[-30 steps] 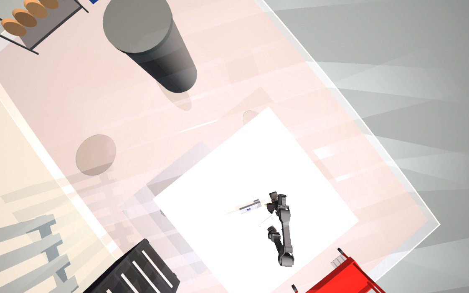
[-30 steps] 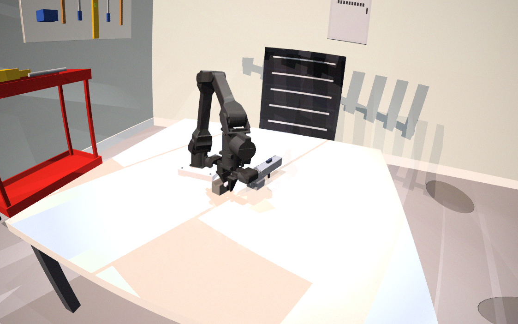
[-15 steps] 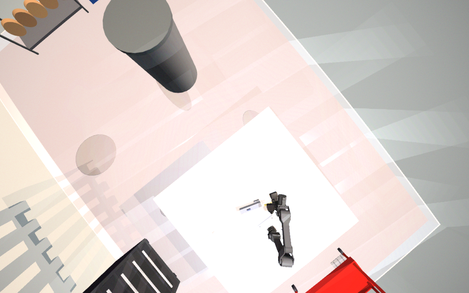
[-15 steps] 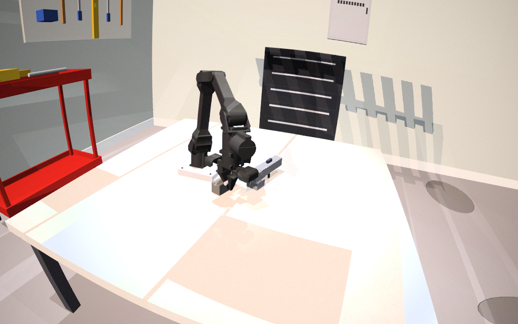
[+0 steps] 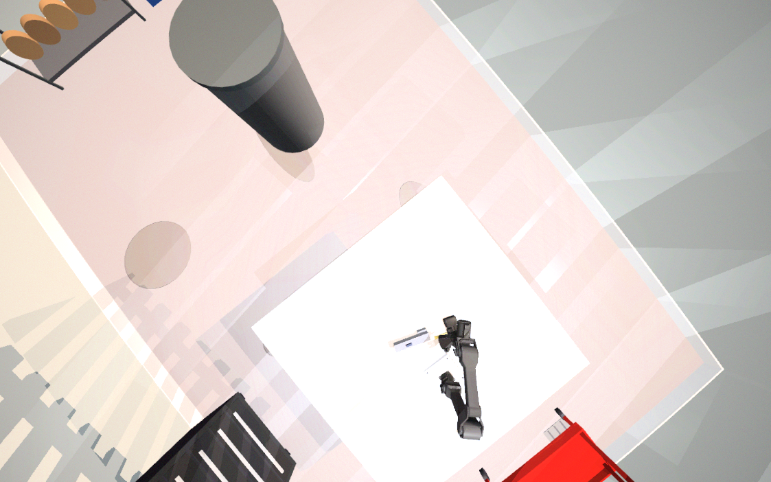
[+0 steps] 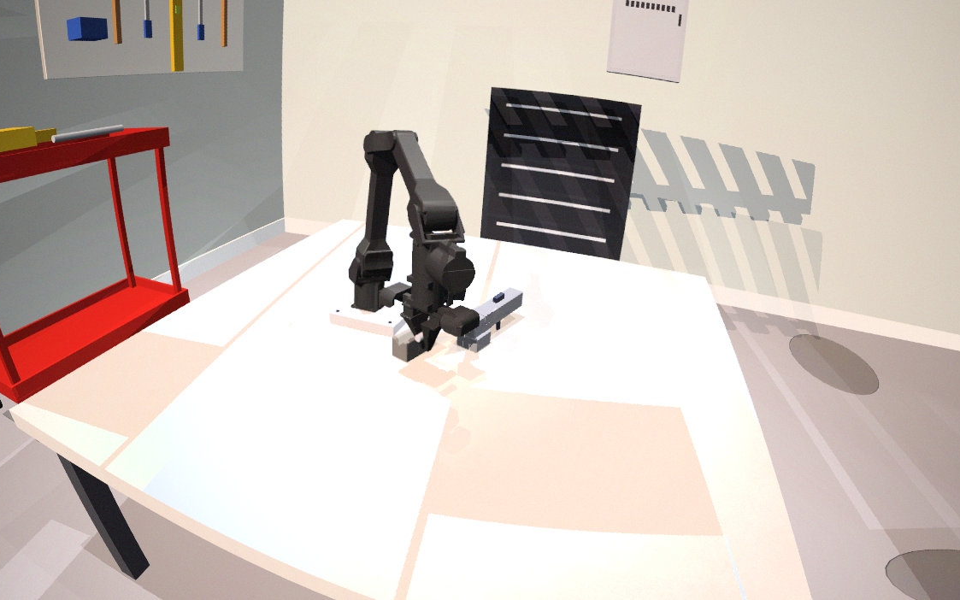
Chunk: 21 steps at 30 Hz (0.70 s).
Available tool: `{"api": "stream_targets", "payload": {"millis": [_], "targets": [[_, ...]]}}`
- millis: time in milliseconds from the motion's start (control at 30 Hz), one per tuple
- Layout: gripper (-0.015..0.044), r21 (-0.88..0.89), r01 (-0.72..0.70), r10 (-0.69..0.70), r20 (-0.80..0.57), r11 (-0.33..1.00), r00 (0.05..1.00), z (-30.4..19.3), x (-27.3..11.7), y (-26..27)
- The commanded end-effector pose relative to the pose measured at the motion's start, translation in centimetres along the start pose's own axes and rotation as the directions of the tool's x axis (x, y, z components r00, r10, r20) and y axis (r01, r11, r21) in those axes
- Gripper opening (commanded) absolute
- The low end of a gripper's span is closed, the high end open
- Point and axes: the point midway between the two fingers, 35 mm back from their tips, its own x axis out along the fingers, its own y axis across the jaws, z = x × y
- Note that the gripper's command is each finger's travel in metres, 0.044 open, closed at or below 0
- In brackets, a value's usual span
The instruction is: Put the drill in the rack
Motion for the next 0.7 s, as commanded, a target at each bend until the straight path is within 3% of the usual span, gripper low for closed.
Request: {"api": "stream_targets", "payload": {"millis": [0,667], "targets": [[0.0,-0.006,0.006,-0.006,-0.003,1.0,1.0,-0.08,-0.28,-0.17],[0.0,-0.006,0.006,-0.006,-0.003,1.0,1.0,-0.14,-0.69,-0.34]]}}
